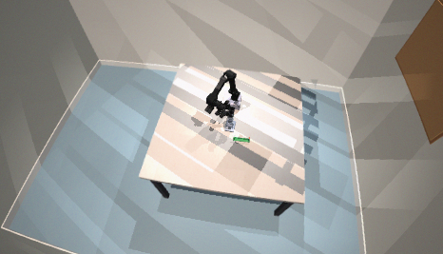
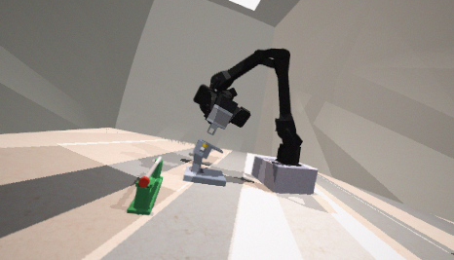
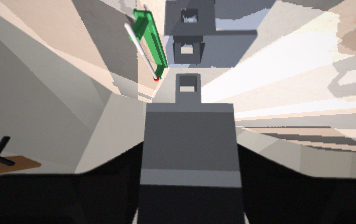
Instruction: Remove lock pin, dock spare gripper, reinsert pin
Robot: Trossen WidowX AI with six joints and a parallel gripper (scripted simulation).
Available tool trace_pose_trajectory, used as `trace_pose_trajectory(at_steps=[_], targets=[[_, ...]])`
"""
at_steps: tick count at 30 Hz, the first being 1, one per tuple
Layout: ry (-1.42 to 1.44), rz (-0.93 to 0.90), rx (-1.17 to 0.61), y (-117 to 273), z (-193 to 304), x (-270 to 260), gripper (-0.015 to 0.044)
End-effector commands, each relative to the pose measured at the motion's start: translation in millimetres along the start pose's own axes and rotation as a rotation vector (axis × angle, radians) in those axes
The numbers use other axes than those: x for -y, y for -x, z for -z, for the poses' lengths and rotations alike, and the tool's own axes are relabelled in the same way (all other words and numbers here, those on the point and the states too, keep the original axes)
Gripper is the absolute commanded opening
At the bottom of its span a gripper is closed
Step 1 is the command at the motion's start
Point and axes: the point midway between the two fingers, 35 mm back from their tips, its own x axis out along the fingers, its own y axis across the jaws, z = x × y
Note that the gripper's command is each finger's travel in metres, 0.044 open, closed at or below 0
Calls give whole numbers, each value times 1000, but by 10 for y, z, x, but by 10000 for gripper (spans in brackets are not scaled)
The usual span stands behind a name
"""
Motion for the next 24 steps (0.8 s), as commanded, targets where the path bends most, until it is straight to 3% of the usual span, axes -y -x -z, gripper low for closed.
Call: trace_pose_trajectory(at_steps=[1,24], targets=[[-6,-9,-9,-38,-35,7,0],[-8,-9,-8,-196,-301,7,0]])
